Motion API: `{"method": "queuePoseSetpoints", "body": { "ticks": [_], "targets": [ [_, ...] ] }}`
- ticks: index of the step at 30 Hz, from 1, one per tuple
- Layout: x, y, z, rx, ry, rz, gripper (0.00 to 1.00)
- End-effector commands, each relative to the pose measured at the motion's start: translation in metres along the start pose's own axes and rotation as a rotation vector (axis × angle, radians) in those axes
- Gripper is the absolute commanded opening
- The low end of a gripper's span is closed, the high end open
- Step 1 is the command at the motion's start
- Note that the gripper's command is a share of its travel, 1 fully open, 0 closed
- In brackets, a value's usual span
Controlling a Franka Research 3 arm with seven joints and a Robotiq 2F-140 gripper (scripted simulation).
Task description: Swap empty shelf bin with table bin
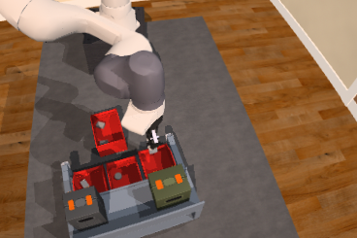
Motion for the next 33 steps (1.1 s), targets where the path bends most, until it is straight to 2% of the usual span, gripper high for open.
{"method": "queuePoseSetpoints", "body": {
  "ticks": [1,18,33],
  "targets": [
    [0.001,-0.001,-0.003,0.005,0.0,-0.002,0.0],
    [0.0,0.011,-0.003,0.005,0.0,-0.002,0.0],
    [-0.002,0.042,-0.002,0.005,0.0,-0.002,0.0]
  ]
}}
Point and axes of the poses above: the point where the finger pads meet when closed, its own z axis out along the fingers, its own y axis across the jaws, x = y × z, the point moved 4 cm from there along -z, back along the fingers, and after that the axes turned 4 degrees about -z, right-handed, at the moved point
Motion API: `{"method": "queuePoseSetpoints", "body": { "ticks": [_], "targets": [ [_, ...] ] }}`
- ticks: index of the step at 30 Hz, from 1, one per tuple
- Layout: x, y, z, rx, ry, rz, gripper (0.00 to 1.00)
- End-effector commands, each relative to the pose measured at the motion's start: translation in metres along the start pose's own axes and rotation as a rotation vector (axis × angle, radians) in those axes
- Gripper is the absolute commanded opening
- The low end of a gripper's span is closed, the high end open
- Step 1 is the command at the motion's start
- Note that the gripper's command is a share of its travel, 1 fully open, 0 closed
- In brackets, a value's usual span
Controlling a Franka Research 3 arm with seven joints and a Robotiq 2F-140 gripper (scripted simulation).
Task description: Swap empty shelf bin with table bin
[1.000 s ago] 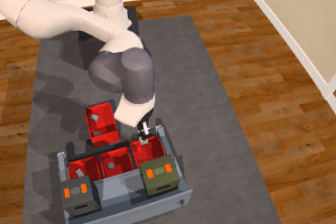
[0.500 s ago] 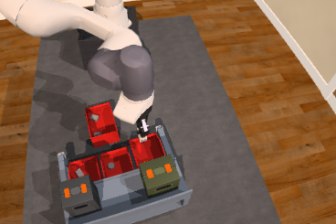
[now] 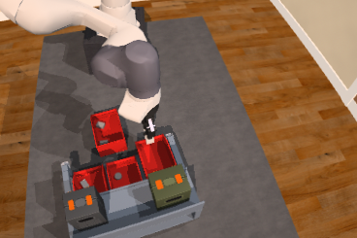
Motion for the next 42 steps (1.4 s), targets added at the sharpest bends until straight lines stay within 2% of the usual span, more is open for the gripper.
{"method": "queuePoseSetpoints", "body": {
  "ticks": [1,33,42],
  "targets": [
    [0.0,0.004,-0.001,0.009,0.001,0.015,0.0],
    [-0.007,0.088,-0.001,0.009,0.001,0.015,0.0],
    [-0.008,0.102,0.0,0.009,0.001,0.015,0.0]
  ]
}}
Point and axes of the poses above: the point where the finger pads meet when closed, its own z axis out along the fingers, its own y axis across the jaws, x = y × z, the point moved 4 cm from there along -z, back along the fingers, and after that the axes turned 4 degrees about -z, right-handed, at the moved point
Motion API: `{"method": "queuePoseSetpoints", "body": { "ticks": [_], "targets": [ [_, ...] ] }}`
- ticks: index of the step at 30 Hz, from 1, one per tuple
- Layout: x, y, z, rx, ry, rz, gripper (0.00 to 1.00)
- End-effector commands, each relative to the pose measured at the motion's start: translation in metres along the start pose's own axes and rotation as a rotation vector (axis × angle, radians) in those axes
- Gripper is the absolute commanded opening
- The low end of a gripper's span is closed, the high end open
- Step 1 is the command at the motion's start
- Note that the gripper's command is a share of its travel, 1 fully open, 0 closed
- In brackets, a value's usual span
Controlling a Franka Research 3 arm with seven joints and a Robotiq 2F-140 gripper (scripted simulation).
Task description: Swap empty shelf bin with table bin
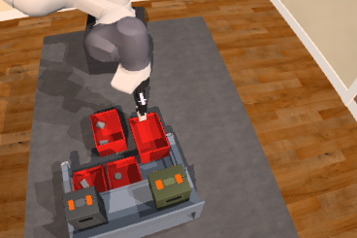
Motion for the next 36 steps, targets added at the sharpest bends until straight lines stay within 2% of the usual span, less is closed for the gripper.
{"method": "queuePoseSetpoints", "body": {
  "ticks": [1,15,36],
  "targets": [
    [0.0,0.005,0.0,0.006,0.001,0.013,0.0],
    [-0.001,0.017,0.0,0.006,0.001,0.013,0.0],
    [-0.001,0.018,0.0,0.006,0.001,0.013,0.0]
  ]
}}
Point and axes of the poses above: the point where the finger pads meet when closed, its own z axis out along the fingers, its own y axis across the jaws, x = y × z, the point moved 4 cm from there along -z, back along the fingers, and after that the axes turned 4 degrees about -z, right-handed, at the moved point
